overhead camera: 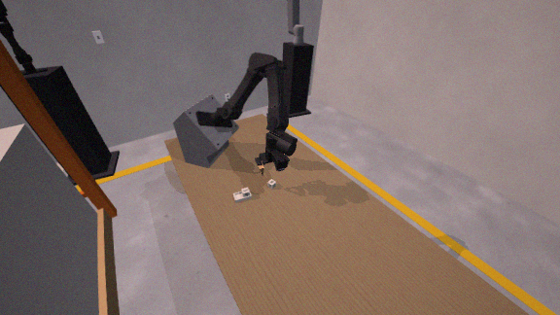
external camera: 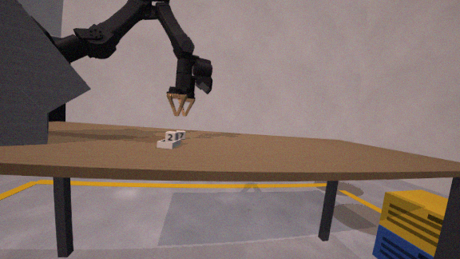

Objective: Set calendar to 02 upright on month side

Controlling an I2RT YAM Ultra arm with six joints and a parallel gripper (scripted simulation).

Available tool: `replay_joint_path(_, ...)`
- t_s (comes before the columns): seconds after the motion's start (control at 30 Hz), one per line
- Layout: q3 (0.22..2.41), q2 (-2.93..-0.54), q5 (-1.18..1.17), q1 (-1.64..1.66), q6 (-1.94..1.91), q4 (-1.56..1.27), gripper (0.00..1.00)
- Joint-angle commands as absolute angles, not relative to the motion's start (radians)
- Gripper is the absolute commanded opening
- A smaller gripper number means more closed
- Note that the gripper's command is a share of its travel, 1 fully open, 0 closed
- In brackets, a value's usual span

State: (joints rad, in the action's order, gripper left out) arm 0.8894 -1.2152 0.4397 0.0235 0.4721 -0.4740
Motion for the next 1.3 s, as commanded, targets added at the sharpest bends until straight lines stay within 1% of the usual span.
replay_joint_path(0.0,0.898,-1.205,0.439,0.014,0.28,-0.474,1.0)
replay_joint_path(0.27,0.899,-1.204,0.44,0.012,0.016,-0.477,1.0)
replay_joint_path(0.5,0.899,-1.204,0.44,0.012,-0.029,-0.478,1.0)
replay_joint_path(0.53,0.899,-1.204,0.44,0.012,-0.029,-0.478,0.45)
replay_joint_path(1.27,0.899,-1.204,0.44,0.012,-0.029,-0.478,0.45)
